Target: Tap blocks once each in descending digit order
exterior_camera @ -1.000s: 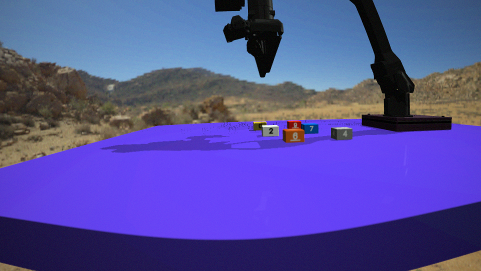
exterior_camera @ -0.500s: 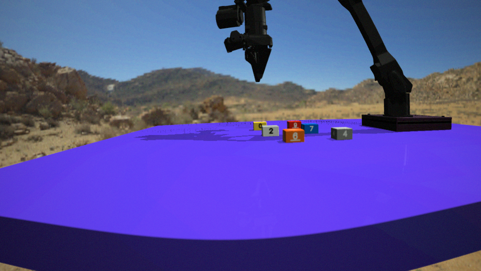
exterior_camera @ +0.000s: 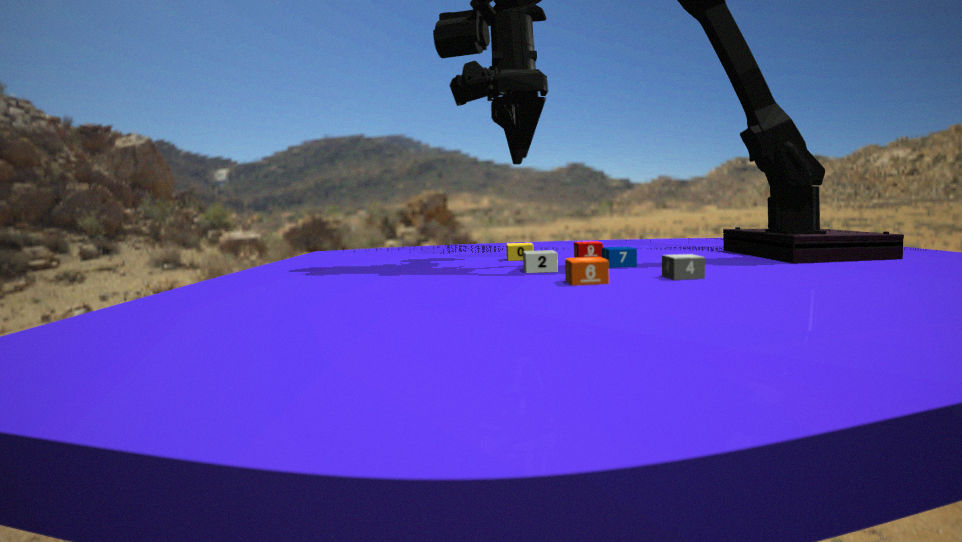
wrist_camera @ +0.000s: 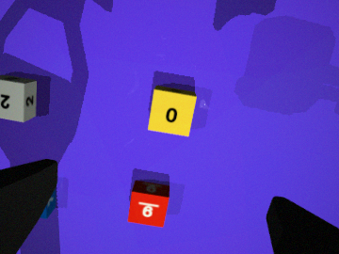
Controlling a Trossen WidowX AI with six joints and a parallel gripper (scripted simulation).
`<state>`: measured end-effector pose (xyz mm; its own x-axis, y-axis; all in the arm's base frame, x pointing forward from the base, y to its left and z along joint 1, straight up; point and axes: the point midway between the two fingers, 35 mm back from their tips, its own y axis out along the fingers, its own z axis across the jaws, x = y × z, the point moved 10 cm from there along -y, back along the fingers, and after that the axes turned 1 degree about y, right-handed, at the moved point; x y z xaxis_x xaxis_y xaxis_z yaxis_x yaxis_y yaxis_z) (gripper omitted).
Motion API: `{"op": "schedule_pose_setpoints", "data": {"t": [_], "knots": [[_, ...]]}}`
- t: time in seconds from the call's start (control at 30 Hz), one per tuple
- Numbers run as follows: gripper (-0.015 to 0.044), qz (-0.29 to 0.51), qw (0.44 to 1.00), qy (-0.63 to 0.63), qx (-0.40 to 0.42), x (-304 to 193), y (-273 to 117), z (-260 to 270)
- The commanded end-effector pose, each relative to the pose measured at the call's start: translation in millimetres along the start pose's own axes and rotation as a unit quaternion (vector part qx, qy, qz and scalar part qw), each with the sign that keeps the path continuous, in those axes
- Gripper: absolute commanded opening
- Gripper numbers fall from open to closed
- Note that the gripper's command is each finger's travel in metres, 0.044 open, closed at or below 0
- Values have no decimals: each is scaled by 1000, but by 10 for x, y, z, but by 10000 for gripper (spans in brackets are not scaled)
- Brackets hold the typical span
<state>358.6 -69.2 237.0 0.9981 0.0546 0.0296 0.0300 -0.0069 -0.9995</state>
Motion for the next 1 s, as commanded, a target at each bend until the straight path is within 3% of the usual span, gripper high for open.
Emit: {"op": "schedule_pose_setpoints", "data": {"t": [0.0,0.17,0.3,0.53,0.77,0.97], "knots": [[400,1,1000,-4,2,-195,-15,-17],[400,3,1000,-1,1,-671,-1,-35],[400,3,1000,0,0,-734,5,-36],[216,3,1000,0,0,-736,789,-36],[32,3,1000,0,0,-740,815,-35],[20,3,1000,0,0,-740,815,-35]]}}
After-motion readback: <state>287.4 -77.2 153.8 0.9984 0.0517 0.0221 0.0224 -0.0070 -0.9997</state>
